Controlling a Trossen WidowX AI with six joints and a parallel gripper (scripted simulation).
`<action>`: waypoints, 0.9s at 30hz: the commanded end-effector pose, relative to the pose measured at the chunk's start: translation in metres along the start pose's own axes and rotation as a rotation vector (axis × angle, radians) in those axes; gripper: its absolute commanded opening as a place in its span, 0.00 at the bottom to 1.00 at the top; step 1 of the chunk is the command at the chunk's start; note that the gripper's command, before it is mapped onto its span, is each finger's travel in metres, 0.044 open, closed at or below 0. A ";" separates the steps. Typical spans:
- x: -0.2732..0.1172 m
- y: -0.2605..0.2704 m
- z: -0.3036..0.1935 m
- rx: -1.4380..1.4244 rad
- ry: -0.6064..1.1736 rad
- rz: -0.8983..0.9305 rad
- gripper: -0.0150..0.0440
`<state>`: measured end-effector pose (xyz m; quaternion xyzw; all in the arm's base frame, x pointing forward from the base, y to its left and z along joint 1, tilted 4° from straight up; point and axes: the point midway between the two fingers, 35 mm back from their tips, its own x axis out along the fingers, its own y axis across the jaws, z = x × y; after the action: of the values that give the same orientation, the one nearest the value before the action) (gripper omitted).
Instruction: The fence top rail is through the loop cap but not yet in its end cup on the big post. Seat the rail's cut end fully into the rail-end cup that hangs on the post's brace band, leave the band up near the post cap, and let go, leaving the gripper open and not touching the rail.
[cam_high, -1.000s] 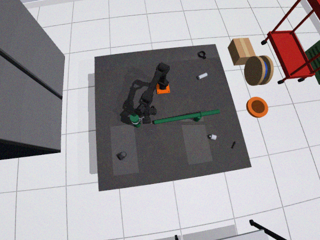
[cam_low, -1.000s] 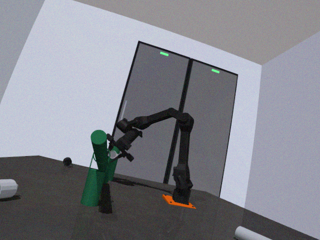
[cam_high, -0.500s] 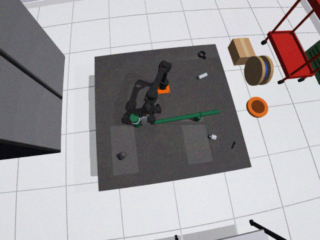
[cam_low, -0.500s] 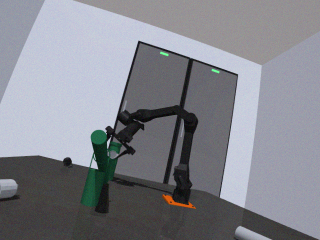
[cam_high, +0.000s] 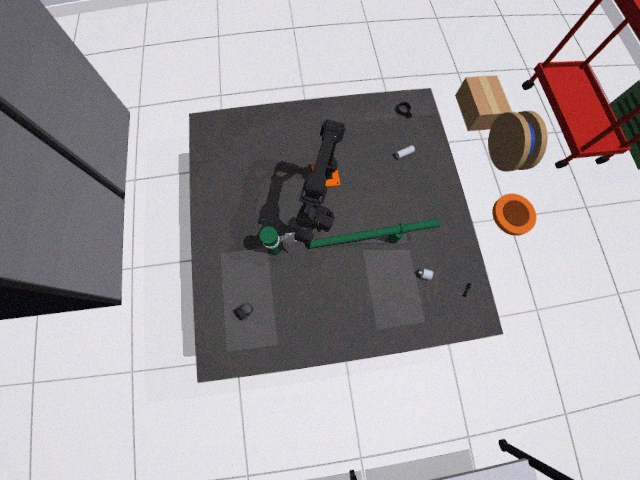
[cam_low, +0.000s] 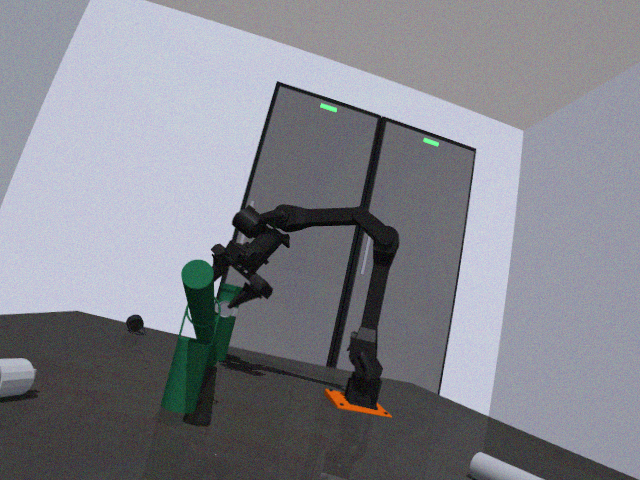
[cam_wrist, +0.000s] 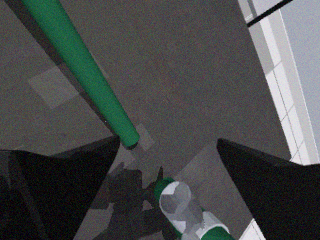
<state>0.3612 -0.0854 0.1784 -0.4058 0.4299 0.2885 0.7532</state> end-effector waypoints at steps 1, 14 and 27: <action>-0.040 0.010 0.043 0.538 -0.007 -0.029 1.00; -0.072 0.028 0.075 1.058 -0.020 -0.033 1.00; -0.072 0.028 0.075 1.058 -0.020 -0.033 1.00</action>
<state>0.3388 -0.0137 0.2512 0.0178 0.5059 0.0309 0.8619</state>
